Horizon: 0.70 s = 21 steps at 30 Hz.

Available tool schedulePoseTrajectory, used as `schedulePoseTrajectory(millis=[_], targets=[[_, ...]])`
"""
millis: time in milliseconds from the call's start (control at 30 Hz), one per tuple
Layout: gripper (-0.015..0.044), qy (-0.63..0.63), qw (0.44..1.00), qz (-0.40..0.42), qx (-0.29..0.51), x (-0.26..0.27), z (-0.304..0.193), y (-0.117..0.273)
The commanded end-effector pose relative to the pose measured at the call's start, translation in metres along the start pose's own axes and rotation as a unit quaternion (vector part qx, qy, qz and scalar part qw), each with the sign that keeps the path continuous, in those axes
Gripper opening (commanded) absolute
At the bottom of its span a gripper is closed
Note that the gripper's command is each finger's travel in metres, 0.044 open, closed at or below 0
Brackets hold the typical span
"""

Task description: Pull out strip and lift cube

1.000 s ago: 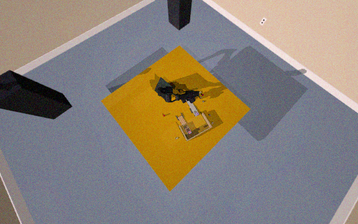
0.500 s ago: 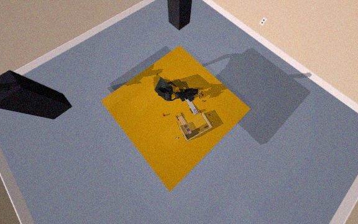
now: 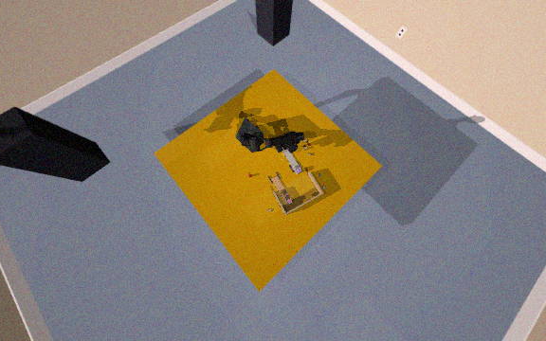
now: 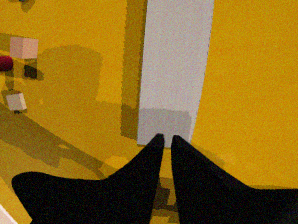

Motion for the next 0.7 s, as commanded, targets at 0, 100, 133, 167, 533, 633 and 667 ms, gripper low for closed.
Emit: schedulePoseTrajectory(millis=[0,100,133,167,533,633,667], targets=[[0.0105,-0.046,0.999,-0.003,0.003,0.000,0.017,0.001],[0.0184,-0.050,0.999,-0.003,0.003,0.001,0.027,0.002],[0.0210,-0.050,0.999,-0.003,0.003,0.001,0.030,0.002],[0.0236,-0.050,0.999,-0.003,0.002,0.000,0.034,0.002],[0.0440,-0.051,0.999,-0.004,0.002,0.001,0.076,0.006],[0.0440,-0.051,0.999,-0.004,0.001,0.001,0.087,0.007],[0.0440,-0.051,0.999,-0.004,0.001,0.001,0.091,0.008]])
Point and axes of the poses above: the point midway between the two fingers, 35 mm back from their tips, its own y axis back along the fingers, its own x axis across the jaws, z = x × y, the point moved 9 cm from there along y, back along the fingers
